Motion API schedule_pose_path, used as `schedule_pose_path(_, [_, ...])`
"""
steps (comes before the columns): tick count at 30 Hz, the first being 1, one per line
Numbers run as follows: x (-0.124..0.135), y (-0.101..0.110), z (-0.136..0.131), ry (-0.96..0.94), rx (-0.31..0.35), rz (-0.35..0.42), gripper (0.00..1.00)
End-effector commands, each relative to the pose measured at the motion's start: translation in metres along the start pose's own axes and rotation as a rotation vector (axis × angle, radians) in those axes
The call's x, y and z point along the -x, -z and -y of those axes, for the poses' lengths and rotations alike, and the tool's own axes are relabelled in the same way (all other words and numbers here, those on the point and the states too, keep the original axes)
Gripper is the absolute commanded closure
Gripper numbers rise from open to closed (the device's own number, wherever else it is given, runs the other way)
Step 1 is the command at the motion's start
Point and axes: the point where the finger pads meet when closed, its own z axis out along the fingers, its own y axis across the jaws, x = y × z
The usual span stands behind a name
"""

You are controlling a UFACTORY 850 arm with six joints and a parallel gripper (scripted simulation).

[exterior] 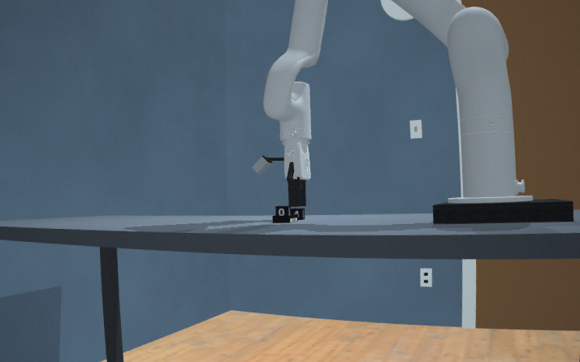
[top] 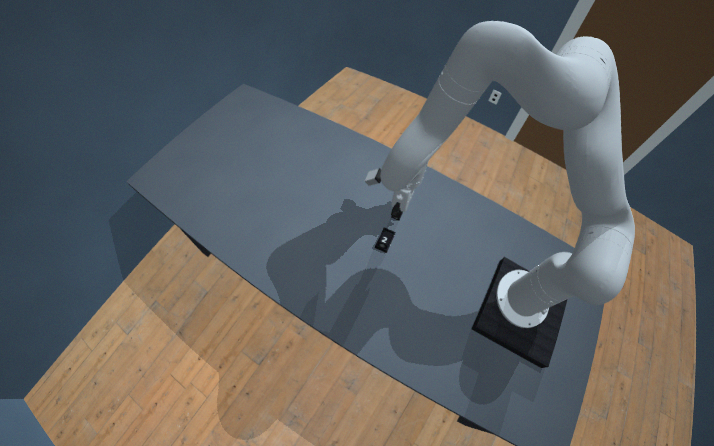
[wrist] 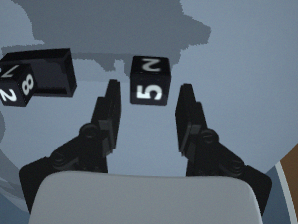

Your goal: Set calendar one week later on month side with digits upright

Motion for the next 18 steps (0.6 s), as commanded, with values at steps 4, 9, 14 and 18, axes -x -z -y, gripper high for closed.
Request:
schedule_pose_path(4, [-0.001, 0.042, 0.0, 0.0, 0.0, -0.001, 0.53])
schedule_pose_path(9, [-0.001, 0.061, 0.0, 0.0, 0.0, -0.001, 0.53])
schedule_pose_path(14, [-0.001, 0.065, 0.0, 0.0, 0.0, -0.001, 0.53])
schedule_pose_path(18, [-0.001, 0.066, 0.0, 0.0, 0.0, -0.001, 0.0])
